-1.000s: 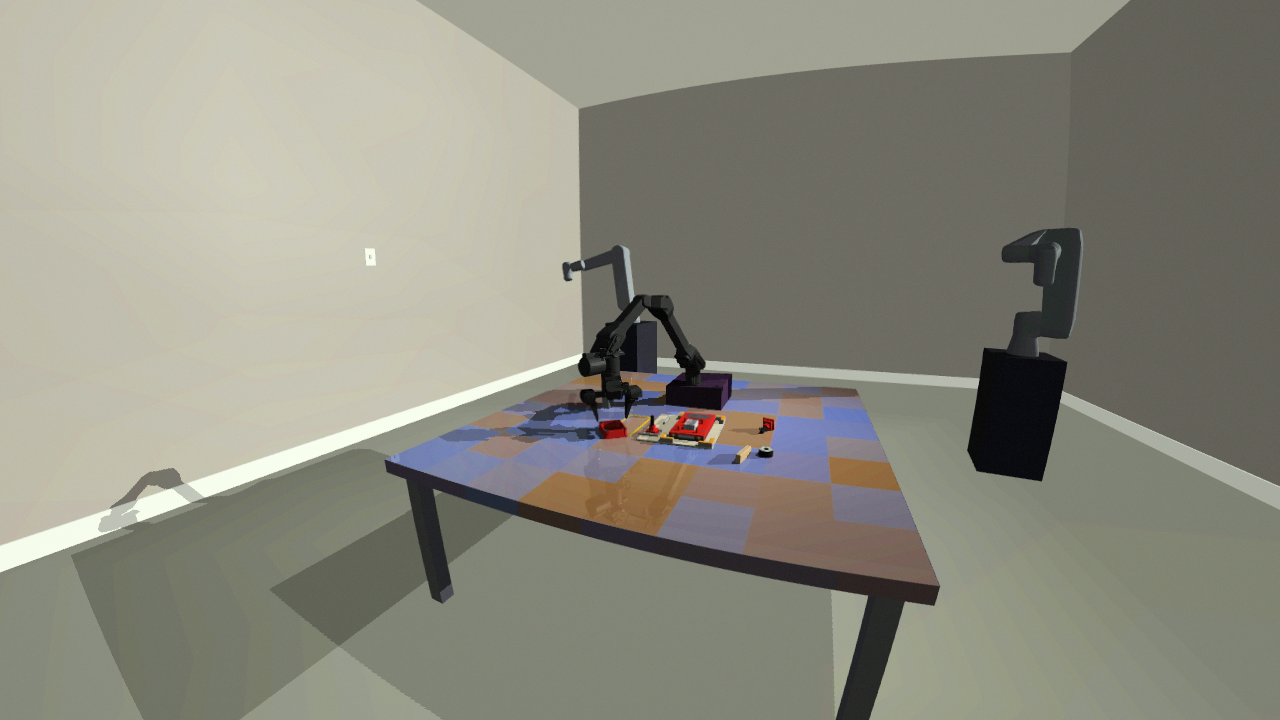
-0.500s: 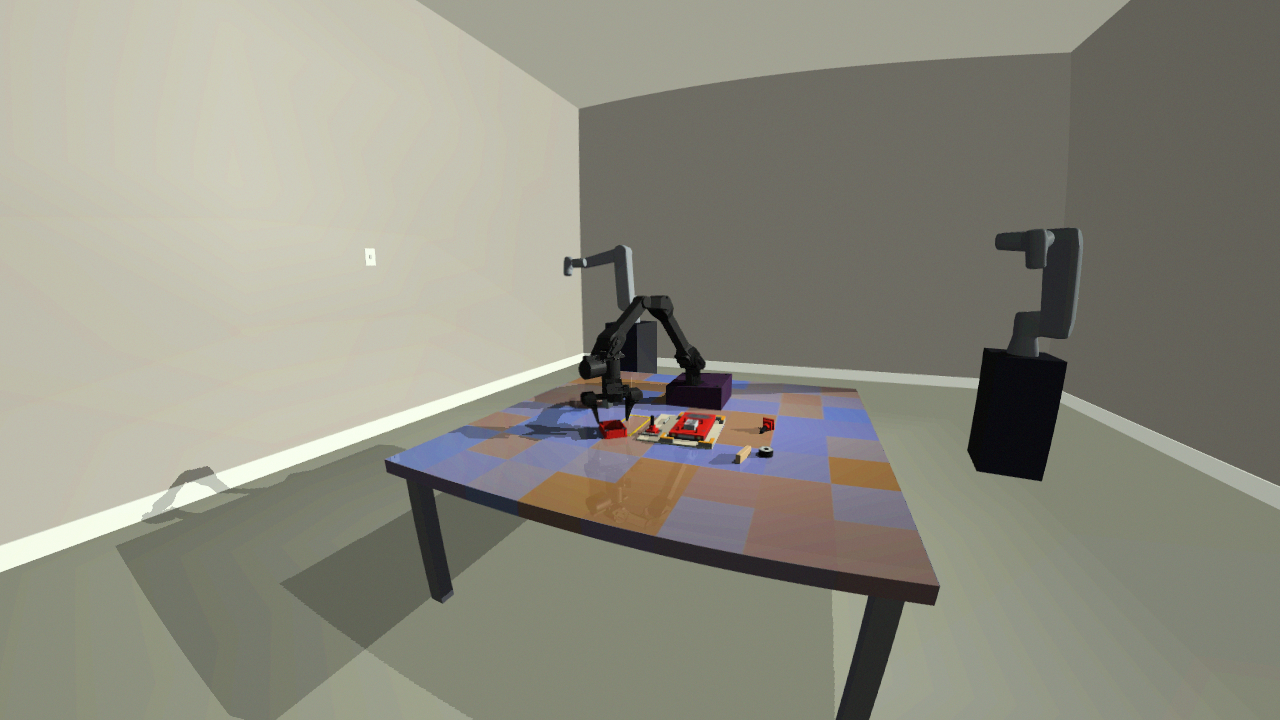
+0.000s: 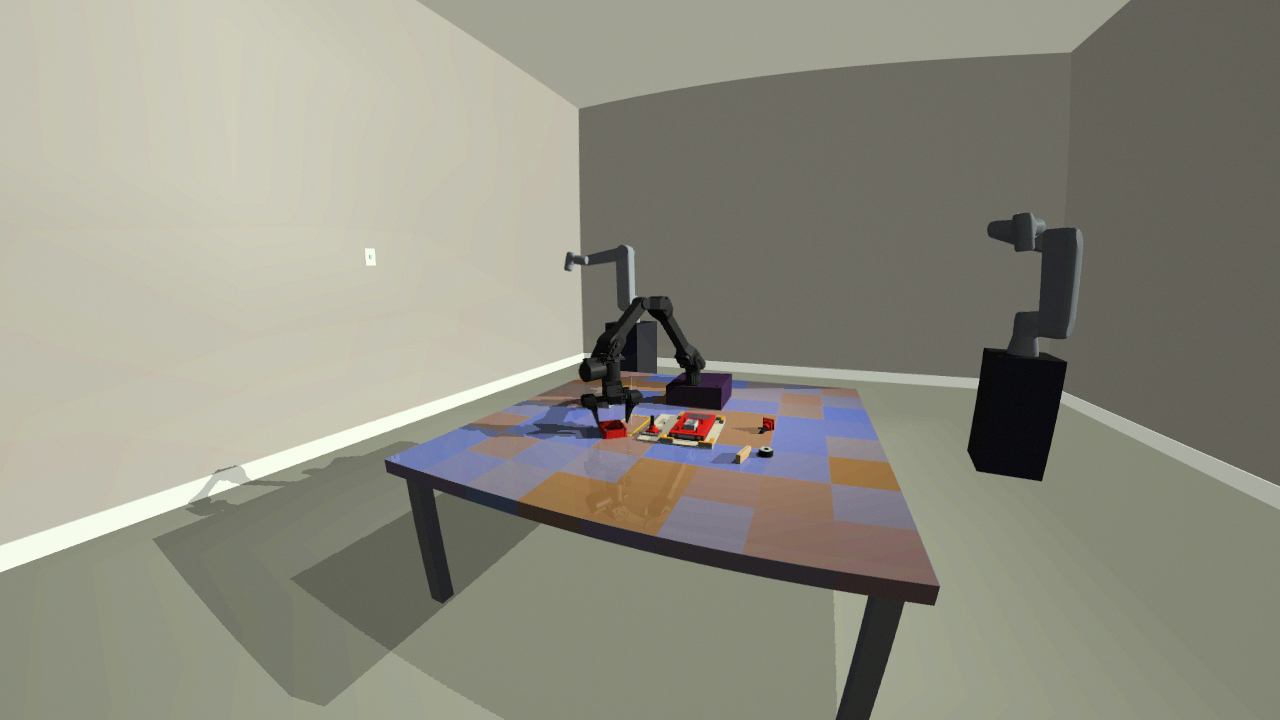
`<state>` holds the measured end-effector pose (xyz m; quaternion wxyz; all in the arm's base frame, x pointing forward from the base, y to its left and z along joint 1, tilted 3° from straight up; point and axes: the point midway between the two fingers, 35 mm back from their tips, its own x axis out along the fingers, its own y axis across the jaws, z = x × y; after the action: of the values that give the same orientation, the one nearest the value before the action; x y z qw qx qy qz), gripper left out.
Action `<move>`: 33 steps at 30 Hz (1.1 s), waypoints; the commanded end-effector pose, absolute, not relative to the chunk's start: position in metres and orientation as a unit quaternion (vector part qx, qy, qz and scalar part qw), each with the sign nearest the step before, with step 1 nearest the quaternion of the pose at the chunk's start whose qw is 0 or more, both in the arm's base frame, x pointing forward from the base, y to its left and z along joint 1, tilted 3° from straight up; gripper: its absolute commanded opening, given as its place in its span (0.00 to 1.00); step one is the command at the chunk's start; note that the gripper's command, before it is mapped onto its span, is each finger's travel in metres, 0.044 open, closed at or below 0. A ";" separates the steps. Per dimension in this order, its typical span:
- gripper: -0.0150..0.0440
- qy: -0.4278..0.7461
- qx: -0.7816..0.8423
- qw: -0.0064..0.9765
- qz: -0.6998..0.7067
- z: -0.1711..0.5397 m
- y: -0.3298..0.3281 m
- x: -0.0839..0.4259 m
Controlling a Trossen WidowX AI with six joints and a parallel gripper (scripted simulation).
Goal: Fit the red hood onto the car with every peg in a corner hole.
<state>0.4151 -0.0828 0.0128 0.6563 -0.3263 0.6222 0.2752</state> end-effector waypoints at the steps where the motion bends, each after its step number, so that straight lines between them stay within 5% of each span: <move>1: 1.00 0.623 -0.328 0.656 0.273 0.011 -0.084 0.415; 23: 1.00 0.623 -0.328 0.656 0.273 0.000 -0.084 0.416; 26: 0.87 0.622 -0.326 0.656 0.275 0.001 -0.083 0.416; 33: 0.79 0.622 -0.326 0.656 0.275 0.001 -0.083 0.416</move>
<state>0.4156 -0.0830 0.0009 0.6562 -0.3260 0.6224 0.2753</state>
